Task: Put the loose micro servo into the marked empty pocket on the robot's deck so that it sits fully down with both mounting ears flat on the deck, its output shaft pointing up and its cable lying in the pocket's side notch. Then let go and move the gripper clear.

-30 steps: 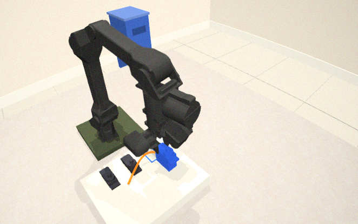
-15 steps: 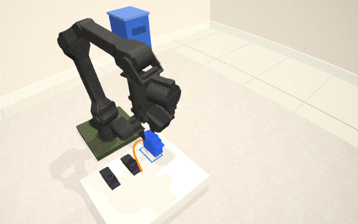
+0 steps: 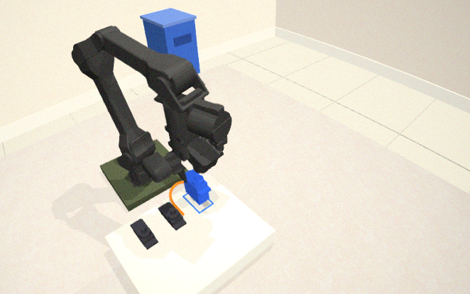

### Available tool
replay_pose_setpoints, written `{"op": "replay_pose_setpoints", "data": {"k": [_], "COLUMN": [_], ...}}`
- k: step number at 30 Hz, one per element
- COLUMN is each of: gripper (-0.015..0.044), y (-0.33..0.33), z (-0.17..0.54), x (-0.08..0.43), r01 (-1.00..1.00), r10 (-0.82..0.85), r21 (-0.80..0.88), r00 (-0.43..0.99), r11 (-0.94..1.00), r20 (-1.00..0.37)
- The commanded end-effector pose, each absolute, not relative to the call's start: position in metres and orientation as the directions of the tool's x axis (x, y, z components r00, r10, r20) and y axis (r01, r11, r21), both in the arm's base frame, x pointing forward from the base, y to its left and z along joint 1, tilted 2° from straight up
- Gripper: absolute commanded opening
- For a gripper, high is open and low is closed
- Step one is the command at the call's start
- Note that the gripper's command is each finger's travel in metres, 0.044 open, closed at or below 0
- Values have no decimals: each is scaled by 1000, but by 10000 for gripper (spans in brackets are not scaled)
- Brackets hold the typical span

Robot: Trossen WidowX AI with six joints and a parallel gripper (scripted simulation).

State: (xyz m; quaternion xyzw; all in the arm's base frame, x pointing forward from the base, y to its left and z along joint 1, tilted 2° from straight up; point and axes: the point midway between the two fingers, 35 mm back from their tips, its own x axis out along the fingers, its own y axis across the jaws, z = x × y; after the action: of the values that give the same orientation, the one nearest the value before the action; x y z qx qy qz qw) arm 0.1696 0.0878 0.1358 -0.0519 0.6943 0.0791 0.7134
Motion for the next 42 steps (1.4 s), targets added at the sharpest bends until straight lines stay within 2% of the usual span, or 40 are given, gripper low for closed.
{"op": "replay_pose_setpoints", "data": {"k": [1, 42], "gripper": [0, 0], "y": [87, 88], "z": [130, 103], "x": [170, 170], "r01": [-179, -179], "r10": [40, 41], "r21": [34, 34], "r00": [31, 30], "r11": [983, 983], "r20": [-999, -999]}}
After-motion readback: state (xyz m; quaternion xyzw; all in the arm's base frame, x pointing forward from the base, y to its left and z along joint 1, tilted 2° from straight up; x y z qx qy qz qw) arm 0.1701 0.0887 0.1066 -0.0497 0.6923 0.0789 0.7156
